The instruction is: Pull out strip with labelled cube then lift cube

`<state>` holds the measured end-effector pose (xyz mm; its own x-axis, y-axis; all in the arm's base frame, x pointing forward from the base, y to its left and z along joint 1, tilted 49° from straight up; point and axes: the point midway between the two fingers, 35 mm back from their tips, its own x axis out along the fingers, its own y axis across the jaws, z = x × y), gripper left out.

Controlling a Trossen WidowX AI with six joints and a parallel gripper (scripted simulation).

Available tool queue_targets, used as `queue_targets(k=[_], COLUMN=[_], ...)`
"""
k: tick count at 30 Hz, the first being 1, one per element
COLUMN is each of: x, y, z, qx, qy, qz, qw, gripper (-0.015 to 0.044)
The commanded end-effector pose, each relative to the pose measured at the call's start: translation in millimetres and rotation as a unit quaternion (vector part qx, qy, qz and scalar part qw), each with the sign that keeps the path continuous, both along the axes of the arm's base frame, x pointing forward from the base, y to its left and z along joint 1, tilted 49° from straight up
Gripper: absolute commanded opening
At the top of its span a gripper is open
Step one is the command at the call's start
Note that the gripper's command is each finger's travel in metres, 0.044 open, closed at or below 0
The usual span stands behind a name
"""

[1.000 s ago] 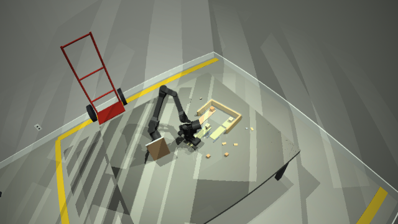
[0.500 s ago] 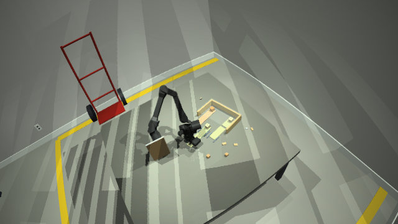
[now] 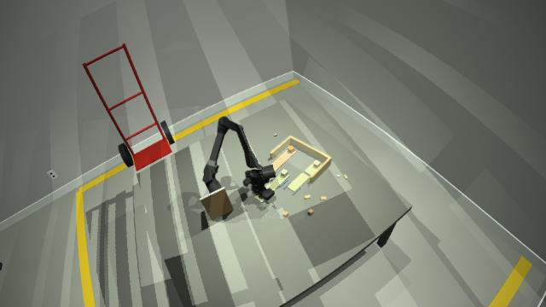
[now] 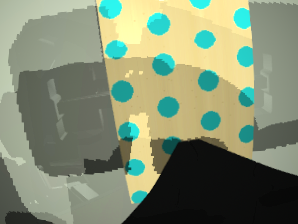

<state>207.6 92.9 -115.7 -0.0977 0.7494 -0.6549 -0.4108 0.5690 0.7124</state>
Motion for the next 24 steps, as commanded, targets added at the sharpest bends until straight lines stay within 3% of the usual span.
queue_targets(k=[1,6,22,24], x=[9,9,61,67], y=[-22,-28,-9,-8], z=[19,24,41,42], qx=[-0.003,-0.003,0.000,0.000], qy=[-0.001,0.000,-0.014,-0.014], qz=[0.002,0.003,0.015,0.015], qw=[1.000,1.000,1.000,1.000], gripper=[0.0000,0.0000,0.0420,0.0440])
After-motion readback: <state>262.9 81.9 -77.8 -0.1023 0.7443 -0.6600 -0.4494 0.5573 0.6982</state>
